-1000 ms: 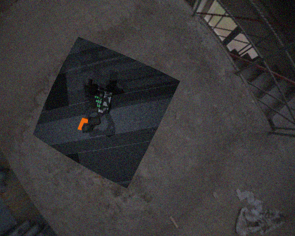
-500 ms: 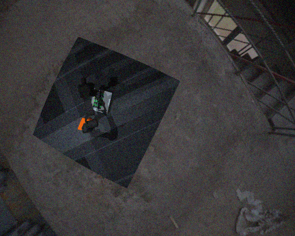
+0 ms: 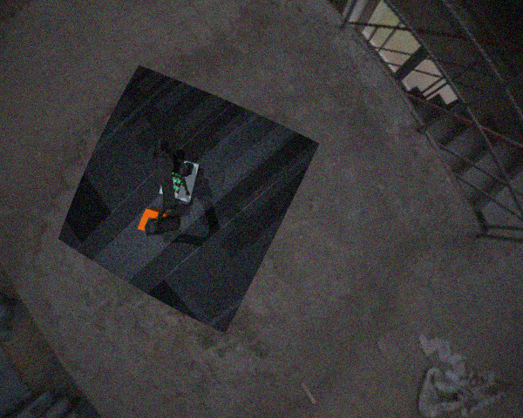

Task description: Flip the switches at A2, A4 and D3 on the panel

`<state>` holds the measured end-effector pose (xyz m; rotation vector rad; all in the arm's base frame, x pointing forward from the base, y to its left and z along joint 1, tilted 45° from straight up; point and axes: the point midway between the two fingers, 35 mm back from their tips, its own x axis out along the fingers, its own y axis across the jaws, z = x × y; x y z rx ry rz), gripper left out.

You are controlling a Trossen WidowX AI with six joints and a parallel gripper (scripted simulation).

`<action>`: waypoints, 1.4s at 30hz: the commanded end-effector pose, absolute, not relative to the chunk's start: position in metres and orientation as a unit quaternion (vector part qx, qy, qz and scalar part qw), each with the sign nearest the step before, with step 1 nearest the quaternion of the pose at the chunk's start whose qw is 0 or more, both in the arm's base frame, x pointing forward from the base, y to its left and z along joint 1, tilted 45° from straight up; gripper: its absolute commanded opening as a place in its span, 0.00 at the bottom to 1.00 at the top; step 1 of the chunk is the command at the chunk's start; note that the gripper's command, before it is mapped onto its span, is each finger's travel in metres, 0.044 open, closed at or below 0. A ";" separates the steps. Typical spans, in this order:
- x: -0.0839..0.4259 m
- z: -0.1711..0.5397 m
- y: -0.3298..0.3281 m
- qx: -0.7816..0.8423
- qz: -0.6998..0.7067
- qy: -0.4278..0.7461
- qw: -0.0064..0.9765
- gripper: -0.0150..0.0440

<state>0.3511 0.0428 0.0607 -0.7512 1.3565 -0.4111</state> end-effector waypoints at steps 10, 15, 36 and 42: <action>0.353 0.044 0.026 -0.340 -0.186 0.613 0.688 0.25; 0.354 0.041 0.023 -0.340 -0.186 0.613 0.688 0.25; 0.356 0.035 0.017 -0.341 -0.187 0.613 0.688 0.25; 0.356 0.035 0.017 -0.341 -0.187 0.613 0.688 0.25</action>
